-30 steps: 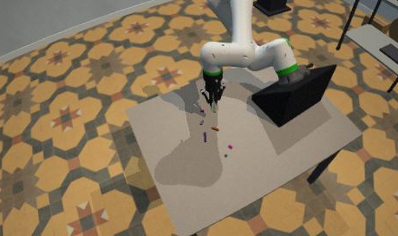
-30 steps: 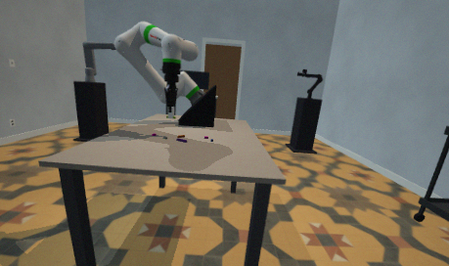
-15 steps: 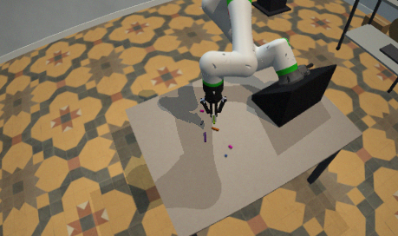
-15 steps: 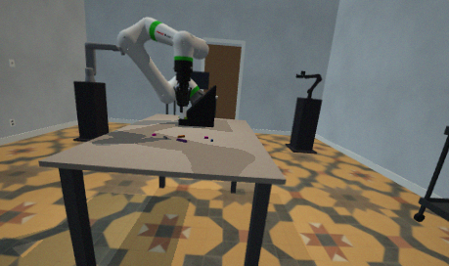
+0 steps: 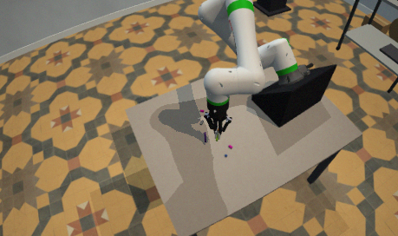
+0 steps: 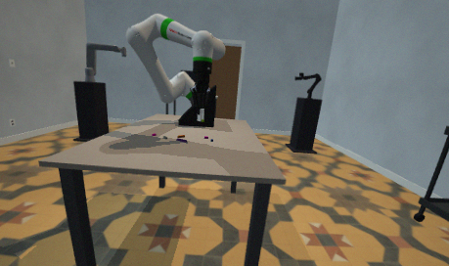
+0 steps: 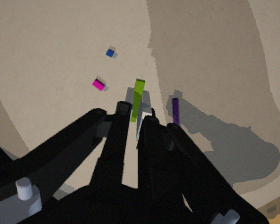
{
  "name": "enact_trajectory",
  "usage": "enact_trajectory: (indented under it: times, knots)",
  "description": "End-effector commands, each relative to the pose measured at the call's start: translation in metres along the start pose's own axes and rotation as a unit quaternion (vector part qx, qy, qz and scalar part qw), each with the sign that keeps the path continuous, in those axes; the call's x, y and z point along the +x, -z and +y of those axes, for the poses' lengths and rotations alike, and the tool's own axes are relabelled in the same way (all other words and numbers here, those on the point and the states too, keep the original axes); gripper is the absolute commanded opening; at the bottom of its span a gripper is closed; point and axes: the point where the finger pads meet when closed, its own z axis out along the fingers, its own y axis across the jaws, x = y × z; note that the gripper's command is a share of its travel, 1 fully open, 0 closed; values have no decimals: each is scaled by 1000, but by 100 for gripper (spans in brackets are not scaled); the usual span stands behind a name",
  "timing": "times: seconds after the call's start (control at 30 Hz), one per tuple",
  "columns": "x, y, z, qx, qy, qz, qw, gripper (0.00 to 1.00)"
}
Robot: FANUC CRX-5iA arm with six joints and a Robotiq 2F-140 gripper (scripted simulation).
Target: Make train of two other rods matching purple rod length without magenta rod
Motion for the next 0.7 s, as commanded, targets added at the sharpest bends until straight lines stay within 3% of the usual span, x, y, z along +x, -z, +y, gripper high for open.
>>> enact_trajectory:
  times: [0.0,0.2,0.67]
  knots:
    - [36,-4,-22,-4,-71,-5,997,3]
    - [66,-10,-46,-5,-136,-5,991,3]
    - [67,-10,-47,-5,-138,-5,990,3]
